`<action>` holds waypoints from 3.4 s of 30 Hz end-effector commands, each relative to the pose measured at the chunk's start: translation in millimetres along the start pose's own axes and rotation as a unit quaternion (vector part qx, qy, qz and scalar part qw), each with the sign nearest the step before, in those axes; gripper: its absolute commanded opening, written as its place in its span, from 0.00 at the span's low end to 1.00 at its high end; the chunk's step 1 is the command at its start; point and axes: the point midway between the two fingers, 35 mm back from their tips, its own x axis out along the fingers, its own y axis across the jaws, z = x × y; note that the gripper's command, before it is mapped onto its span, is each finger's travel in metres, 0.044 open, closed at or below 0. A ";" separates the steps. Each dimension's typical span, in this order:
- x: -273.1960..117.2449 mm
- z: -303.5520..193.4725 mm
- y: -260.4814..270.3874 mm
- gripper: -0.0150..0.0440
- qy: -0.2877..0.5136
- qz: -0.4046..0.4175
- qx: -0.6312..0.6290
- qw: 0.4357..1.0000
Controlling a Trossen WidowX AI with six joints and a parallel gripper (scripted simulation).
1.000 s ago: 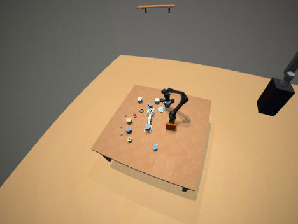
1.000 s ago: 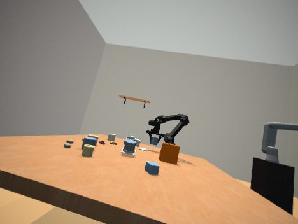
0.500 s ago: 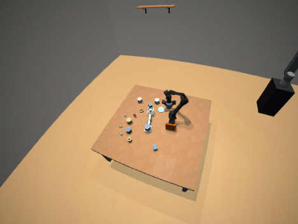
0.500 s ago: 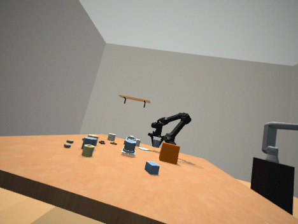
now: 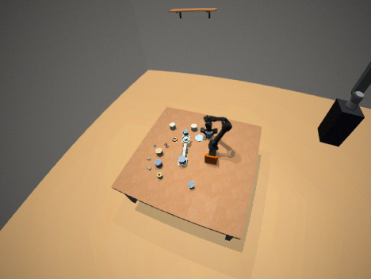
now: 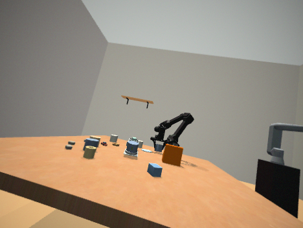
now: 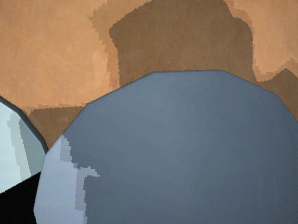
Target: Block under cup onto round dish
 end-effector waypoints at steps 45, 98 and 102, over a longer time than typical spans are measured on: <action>-57.4 2.3 49.5 0.69 0.018 0.058 -0.018 0.998; -74.1 -115.7 241.9 0.69 0.010 0.007 -0.215 0.976; -67.7 -115.8 242.1 0.69 0.010 0.007 -0.215 0.976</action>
